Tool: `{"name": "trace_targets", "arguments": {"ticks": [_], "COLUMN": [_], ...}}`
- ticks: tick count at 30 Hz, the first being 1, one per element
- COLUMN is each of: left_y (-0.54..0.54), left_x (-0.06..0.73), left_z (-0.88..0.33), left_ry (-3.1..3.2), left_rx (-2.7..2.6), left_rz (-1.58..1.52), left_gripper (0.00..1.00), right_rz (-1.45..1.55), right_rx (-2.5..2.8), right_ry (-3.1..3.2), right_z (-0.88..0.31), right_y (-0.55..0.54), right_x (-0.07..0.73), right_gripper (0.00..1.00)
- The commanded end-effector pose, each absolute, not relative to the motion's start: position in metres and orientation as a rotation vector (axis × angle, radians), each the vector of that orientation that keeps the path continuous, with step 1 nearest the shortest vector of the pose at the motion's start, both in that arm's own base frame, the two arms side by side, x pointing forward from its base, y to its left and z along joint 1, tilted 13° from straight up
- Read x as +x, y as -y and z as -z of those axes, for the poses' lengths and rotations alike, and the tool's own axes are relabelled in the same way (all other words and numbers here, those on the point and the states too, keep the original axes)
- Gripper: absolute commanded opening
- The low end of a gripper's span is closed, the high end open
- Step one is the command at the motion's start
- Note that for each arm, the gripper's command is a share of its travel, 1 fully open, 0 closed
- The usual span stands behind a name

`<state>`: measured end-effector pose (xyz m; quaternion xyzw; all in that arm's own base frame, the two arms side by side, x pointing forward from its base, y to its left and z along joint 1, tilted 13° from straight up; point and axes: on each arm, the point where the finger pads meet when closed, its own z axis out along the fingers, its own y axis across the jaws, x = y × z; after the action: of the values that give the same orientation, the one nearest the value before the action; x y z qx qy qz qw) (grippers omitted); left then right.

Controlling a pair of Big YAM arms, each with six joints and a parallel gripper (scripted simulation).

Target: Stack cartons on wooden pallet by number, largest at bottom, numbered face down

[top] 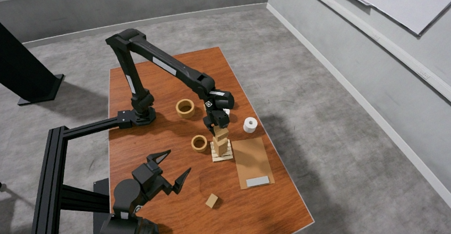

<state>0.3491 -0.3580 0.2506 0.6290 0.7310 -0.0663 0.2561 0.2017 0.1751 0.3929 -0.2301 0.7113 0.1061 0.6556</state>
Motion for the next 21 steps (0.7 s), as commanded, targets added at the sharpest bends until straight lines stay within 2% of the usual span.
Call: {"name": "trace_targets", "arguments": {"ticks": [1, 21], "left_y": [0.360, 0.355], "left_x": [0.357, 0.368], "left_z": [-0.259, -0.231], "left_ry": [-1.995, -2.004], "left_rx": [1.642, 1.635], "left_rz": [0.182, 0.185], "left_gripper": [0.55, 0.55], "right_rz": [-0.252, -0.240], "right_rx": [-0.521, -0.519], "right_ry": [-1.612, -1.612], "right_z": [-0.395, -0.395], "right_y": [-0.178, -0.176], "right_x": [0.200, 0.202], "right_gripper": [1.00, 1.00]}}
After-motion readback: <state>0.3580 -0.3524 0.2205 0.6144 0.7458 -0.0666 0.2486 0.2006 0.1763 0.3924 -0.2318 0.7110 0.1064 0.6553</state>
